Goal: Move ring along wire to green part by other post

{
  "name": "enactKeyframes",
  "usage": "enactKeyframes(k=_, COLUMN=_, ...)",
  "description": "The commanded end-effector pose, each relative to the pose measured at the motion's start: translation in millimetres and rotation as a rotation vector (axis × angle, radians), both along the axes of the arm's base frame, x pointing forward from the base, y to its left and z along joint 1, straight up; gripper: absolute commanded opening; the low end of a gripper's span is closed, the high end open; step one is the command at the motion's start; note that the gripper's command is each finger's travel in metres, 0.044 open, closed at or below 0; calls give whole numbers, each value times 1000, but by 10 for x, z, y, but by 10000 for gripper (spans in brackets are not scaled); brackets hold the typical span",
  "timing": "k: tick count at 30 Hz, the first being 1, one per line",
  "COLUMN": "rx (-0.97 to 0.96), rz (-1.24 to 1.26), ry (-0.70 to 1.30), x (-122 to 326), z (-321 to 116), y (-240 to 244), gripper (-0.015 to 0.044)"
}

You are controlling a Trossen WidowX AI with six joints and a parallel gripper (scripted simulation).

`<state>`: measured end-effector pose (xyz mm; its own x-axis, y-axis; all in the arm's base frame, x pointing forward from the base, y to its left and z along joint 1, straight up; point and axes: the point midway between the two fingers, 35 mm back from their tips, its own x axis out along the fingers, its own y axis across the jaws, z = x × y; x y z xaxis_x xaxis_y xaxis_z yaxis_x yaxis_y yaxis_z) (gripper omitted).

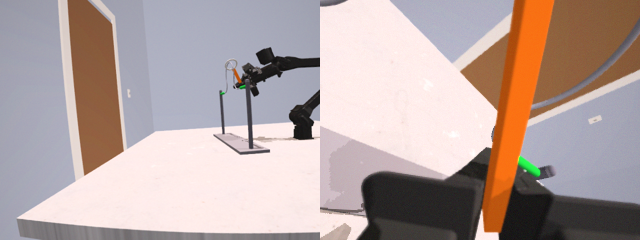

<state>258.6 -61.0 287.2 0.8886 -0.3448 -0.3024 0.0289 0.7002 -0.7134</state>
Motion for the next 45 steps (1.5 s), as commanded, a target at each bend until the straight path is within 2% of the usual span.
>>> enactKeyframes(k=1, rx=-59, rz=-4, ry=-17, x=-14, z=48, y=-27, gripper=-150)
enactKeyframes(k=45, rx=-759, rz=-5, ry=-99, x=-1, z=394, y=-182, gripper=-150)
